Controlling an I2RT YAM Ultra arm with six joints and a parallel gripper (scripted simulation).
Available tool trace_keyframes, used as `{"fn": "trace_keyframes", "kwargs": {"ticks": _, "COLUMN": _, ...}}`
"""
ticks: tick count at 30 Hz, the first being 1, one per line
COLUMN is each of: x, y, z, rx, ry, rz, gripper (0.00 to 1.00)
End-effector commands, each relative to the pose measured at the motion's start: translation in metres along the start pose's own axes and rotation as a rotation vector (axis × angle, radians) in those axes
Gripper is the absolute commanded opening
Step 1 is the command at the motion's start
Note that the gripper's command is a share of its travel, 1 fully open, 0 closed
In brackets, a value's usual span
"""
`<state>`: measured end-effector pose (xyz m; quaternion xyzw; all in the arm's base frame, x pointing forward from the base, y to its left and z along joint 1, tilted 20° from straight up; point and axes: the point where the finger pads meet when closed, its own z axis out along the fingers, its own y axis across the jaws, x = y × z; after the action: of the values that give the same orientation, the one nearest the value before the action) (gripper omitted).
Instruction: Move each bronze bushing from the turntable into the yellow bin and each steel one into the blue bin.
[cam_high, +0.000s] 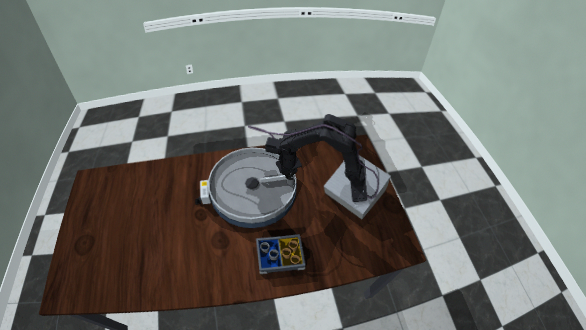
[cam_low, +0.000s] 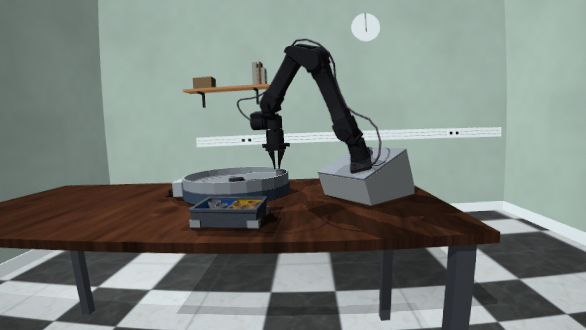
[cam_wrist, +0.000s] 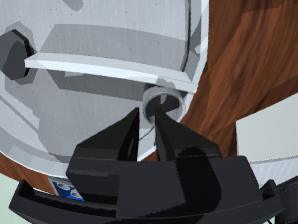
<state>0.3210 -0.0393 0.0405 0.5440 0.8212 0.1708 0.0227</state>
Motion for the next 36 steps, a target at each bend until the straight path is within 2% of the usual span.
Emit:
{"fn": "trace_keyframes", "kwargs": {"ticks": 1, "x": -0.0069, "y": 0.0024, "z": -0.01, "rx": -0.023, "ry": -0.031, "rz": -0.001, "gripper": 0.14}}
{"fn": "trace_keyframes", "kwargs": {"ticks": 23, "x": -0.0069, "y": 0.0023, "z": -0.0099, "rx": -0.023, "ry": -0.031, "rz": -0.001, "gripper": 0.14}}
{"fn": "trace_keyframes", "kwargs": {"ticks": 27, "x": -0.0033, "y": -0.004, "z": -0.0052, "rx": -0.011, "ry": -0.022, "rz": 0.007, "gripper": 0.14}}
{"fn": "trace_keyframes", "kwargs": {"ticks": 30, "x": -0.0071, "y": 0.0034, "z": -0.0104, "rx": -0.028, "ry": -0.035, "rz": 0.001, "gripper": 0.14}}
{"fn": "trace_keyframes", "kwargs": {"ticks": 36, "x": -0.0073, "y": 0.004, "z": -0.0108, "rx": -0.029, "ry": -0.036, "rz": 0.001, "gripper": 0.14}}
